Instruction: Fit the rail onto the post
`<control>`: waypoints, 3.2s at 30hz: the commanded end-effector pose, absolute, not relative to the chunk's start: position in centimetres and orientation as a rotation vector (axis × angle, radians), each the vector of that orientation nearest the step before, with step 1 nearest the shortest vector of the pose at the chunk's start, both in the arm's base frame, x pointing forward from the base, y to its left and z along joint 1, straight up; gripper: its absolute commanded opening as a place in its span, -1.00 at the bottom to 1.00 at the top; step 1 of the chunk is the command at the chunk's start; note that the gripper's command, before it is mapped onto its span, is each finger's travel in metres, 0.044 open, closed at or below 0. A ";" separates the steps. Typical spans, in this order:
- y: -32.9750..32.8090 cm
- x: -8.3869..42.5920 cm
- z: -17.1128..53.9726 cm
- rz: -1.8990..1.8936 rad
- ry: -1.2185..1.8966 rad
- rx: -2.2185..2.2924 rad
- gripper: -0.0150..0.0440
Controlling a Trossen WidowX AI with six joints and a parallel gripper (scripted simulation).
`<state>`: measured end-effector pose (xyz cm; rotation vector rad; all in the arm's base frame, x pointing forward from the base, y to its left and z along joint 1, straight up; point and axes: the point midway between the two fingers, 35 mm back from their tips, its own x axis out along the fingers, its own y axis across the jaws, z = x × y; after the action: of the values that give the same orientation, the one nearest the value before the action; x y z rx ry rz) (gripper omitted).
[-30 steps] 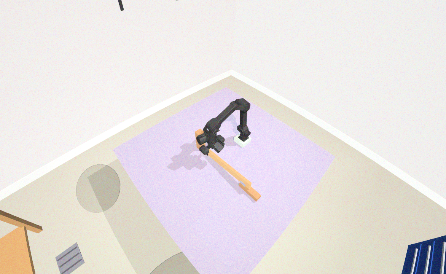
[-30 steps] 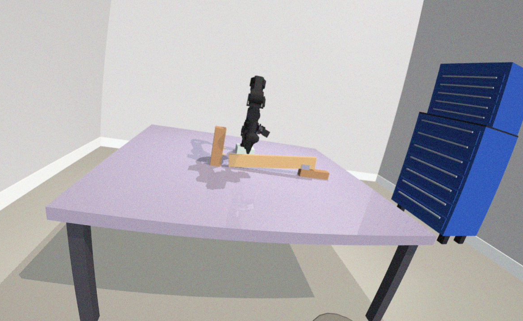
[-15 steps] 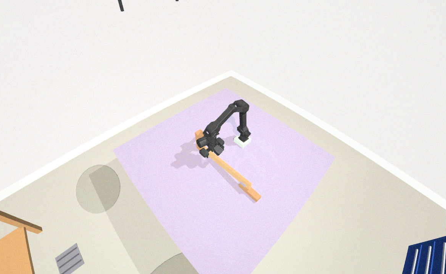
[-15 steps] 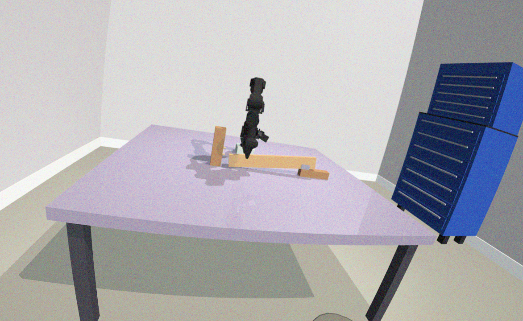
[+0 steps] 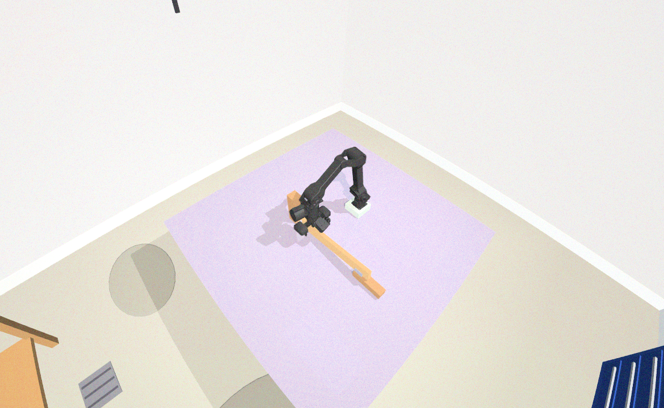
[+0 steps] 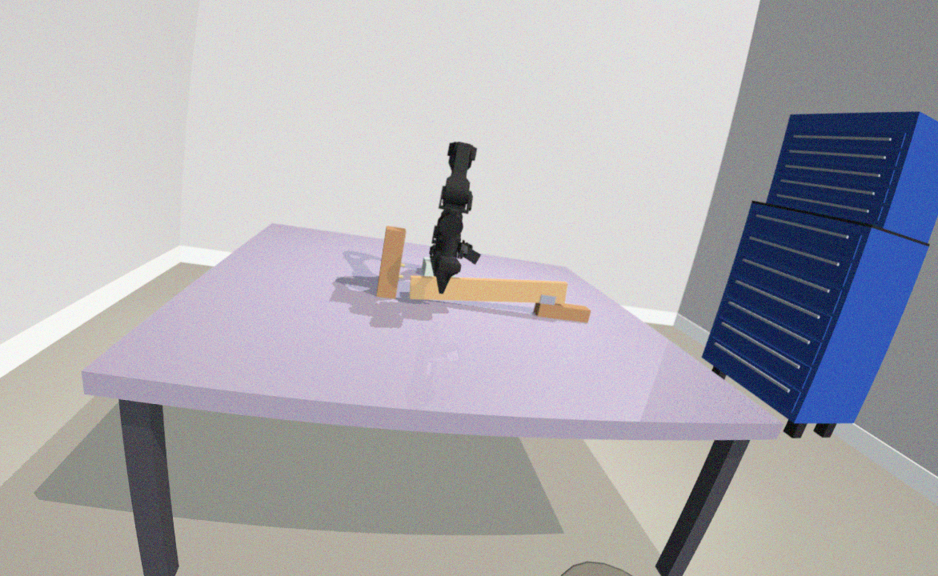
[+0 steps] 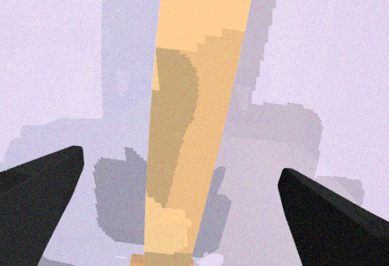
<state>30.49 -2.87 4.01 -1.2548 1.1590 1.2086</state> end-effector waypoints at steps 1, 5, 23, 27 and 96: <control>-2.9 30.3 3.0 1.212 1.172 -1.251 1.00; -2.9 30.2 2.4 1.212 1.172 -1.251 1.00; -2.9 30.2 2.0 1.212 1.172 -1.251 -0.25; -2.9 30.2 2.0 1.212 1.172 -1.251 -0.40; -2.8 30.4 4.7 1.212 1.172 -1.251 -0.49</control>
<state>30.18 -2.87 4.18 -1.2478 1.1829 1.2198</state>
